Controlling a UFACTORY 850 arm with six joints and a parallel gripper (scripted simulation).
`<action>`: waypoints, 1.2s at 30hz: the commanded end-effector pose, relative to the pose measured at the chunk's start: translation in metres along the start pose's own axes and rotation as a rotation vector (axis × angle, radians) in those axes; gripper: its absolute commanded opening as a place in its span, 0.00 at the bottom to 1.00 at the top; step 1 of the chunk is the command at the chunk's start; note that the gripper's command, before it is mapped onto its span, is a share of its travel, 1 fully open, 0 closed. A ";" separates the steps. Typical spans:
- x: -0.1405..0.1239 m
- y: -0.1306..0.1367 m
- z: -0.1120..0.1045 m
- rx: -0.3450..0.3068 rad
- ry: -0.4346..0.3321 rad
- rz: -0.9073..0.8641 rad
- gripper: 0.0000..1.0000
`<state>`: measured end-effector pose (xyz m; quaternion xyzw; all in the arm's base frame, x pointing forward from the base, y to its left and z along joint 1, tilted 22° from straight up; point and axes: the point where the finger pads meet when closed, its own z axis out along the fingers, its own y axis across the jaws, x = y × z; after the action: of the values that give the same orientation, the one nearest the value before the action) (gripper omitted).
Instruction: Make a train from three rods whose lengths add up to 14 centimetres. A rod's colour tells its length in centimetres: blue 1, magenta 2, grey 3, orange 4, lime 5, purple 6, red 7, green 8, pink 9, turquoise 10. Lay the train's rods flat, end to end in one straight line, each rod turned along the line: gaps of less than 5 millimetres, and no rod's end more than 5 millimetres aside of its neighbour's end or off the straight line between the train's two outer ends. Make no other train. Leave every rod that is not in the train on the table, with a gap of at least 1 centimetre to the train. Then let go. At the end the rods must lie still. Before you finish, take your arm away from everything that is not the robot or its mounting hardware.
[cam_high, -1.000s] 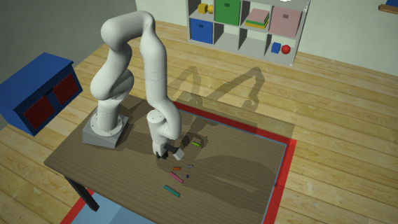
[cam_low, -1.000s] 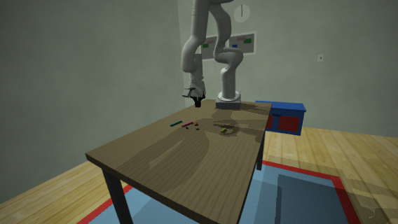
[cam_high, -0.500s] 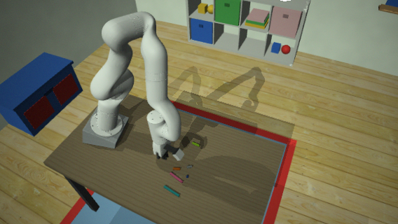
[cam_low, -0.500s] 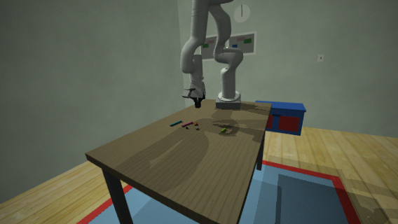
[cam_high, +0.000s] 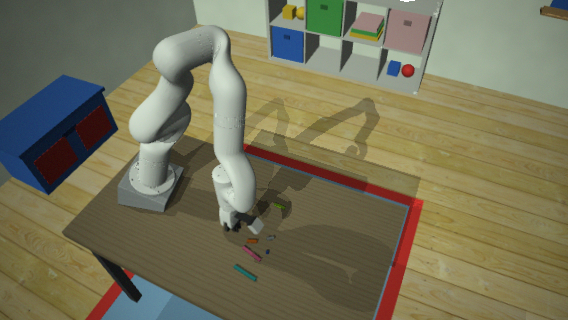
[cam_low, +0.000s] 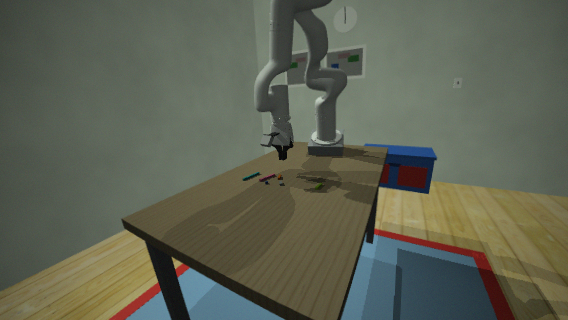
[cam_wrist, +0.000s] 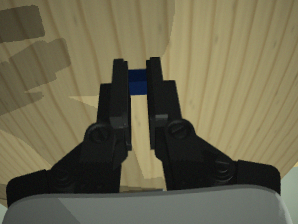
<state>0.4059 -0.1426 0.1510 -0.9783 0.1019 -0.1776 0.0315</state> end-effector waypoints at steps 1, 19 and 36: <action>0.001 0.000 0.011 -0.004 0.017 -0.001 0.04; 0.001 0.000 0.056 -0.004 0.017 -0.001 0.04; 0.001 0.000 0.058 -0.004 0.017 -0.001 0.04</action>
<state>0.4268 -0.1415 0.0967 -0.9770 0.1019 -0.1853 0.0290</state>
